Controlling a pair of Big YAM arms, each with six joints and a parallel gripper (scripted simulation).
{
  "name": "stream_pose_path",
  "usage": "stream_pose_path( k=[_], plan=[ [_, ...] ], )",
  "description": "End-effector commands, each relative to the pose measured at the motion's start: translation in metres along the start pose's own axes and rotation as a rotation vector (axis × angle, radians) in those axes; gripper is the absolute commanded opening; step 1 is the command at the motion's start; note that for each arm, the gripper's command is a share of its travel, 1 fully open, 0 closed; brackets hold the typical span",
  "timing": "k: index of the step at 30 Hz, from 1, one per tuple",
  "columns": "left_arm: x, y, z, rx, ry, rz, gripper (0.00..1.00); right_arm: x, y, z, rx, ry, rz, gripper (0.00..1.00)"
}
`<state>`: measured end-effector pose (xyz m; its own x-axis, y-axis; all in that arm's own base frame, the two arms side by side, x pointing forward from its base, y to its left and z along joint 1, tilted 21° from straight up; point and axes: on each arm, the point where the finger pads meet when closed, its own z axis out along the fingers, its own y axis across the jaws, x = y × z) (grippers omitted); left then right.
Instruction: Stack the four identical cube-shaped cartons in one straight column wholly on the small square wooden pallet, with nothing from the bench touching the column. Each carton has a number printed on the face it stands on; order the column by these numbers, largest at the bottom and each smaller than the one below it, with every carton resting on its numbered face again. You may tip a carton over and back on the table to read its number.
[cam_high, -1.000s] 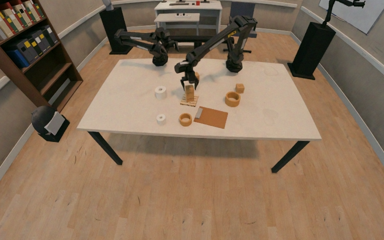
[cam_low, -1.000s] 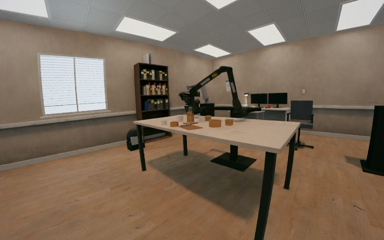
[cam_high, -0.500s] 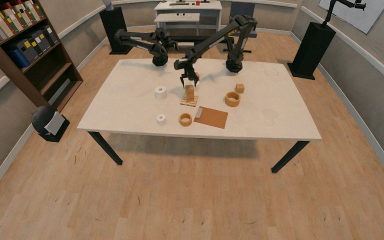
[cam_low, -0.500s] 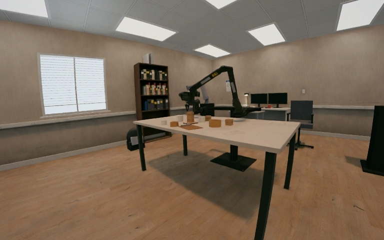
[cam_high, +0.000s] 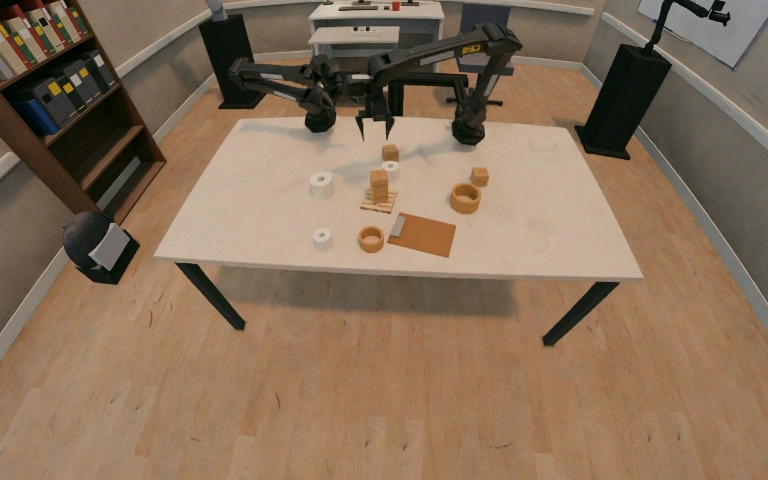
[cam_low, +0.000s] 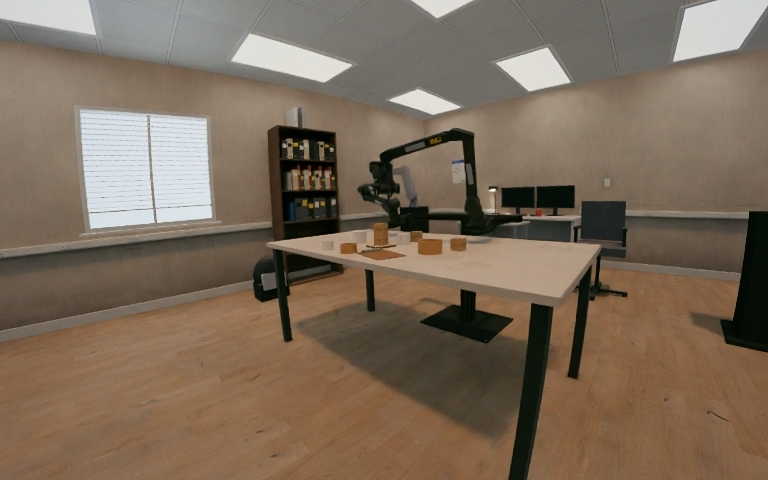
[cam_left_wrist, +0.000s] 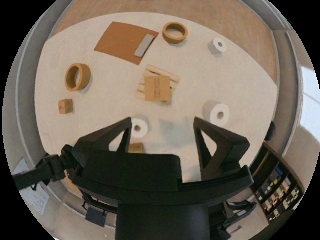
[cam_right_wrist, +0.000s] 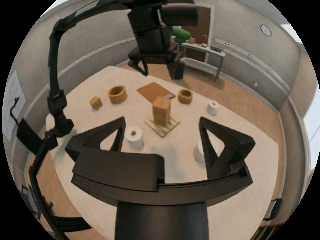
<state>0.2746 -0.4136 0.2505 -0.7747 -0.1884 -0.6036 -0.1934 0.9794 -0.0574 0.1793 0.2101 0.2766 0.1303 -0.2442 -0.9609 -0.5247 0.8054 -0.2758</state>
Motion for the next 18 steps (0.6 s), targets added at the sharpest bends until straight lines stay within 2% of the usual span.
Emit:
stream_pose_path(
  k=[1,4,6,7,8,10,11,13,18],
  plan=[
    [0.003,0.003,0.026,-0.069,0.015,-0.014,0.83,-0.006,-0.002,0.000,0.003,-0.005,0.009,1.00],
    [0.011,0.010,0.036,-0.091,0.021,0.002,0.83,-0.006,-0.002,0.000,0.003,-0.005,0.009,1.00],
    [0.008,0.007,0.034,-0.084,0.019,-0.003,0.83,-0.006,-0.002,0.000,0.003,-0.005,0.009,1.00],
    [0.008,0.006,0.023,-0.060,0.015,0.003,0.83,-0.006,-0.002,0.000,0.003,-0.005,0.009,1.00],
    [0.014,0.010,0.027,-0.068,0.019,0.037,0.83,-0.017,-0.006,0.001,0.009,-0.008,0.009,1.00],
    [0.014,0.010,0.027,-0.068,0.019,0.037,0.83,-0.017,-0.006,0.001,0.009,-0.008,0.009,1.00],
    [0.006,-0.001,0.012,-0.016,0.008,0.034,0.83,-0.015,-0.007,0.002,0.015,0.001,-0.021,1.00],
    [0.020,0.005,0.021,-0.017,0.015,0.108,0.83,-0.013,-0.007,0.004,0.003,0.018,-0.079,1.00],
    [0.051,0.008,0.045,0.039,0.018,0.295,0.83,-0.003,0.002,0.013,-0.130,0.095,-0.298,1.00]
  ],
)
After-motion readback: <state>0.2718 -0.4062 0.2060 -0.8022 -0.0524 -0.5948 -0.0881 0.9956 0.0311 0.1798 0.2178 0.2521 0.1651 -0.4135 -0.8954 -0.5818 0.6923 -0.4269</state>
